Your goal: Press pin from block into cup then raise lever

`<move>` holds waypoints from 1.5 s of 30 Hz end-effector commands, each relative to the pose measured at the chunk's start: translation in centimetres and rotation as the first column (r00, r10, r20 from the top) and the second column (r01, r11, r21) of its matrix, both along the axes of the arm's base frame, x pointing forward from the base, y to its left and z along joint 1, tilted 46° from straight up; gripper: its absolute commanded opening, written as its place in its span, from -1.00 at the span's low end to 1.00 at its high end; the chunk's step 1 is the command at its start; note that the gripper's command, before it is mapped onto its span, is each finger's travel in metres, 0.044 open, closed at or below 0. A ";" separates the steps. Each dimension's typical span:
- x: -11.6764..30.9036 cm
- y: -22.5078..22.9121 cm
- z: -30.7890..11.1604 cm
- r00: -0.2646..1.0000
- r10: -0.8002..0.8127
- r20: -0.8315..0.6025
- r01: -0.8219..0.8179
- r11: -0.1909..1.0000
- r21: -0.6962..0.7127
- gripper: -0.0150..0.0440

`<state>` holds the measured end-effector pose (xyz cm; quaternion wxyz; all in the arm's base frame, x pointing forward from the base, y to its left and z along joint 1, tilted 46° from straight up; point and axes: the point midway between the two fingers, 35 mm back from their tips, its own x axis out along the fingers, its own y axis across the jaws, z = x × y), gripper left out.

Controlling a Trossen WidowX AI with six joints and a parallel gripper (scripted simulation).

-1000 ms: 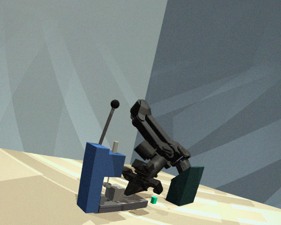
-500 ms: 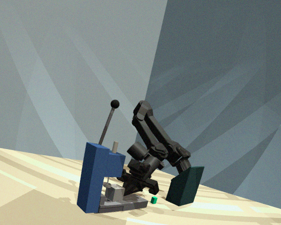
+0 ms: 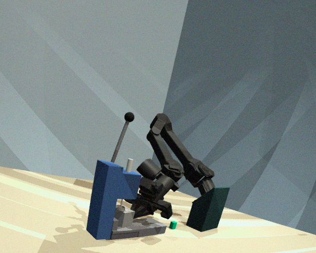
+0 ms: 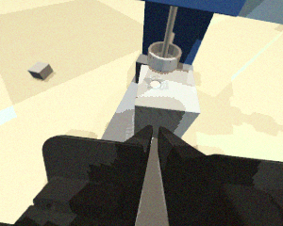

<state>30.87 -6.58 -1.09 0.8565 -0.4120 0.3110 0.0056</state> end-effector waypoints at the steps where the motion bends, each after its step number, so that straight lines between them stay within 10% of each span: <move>1: 0.7 0.0 -0.2 1.000 0.018 0.001 -0.018 1.000 0.002 -0.39; 45: -1.6 3.2 2.3 0.997 0.002 0.080 -0.004 1.000 0.020 -0.39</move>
